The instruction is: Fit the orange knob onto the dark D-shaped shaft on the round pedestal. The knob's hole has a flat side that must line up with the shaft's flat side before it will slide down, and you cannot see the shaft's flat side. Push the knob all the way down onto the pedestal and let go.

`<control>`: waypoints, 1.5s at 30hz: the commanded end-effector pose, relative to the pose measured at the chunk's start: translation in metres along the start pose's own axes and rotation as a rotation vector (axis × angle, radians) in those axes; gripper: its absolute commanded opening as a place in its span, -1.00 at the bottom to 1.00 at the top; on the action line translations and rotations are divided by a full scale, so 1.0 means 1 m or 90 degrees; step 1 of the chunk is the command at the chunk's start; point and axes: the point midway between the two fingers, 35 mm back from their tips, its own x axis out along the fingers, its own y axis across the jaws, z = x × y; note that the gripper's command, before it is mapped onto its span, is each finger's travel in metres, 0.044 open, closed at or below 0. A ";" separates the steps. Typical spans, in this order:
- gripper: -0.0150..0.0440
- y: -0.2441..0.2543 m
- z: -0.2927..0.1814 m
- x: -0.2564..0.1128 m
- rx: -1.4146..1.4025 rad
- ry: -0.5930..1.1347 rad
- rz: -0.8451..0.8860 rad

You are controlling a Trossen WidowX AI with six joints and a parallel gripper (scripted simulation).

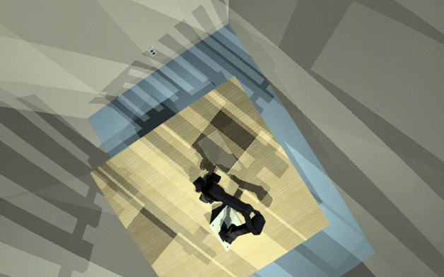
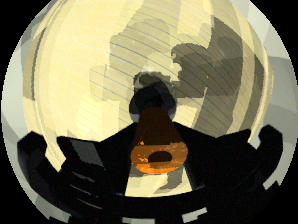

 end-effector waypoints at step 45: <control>-0.49 -0.001 0.001 0.000 -0.265 -0.002 -0.002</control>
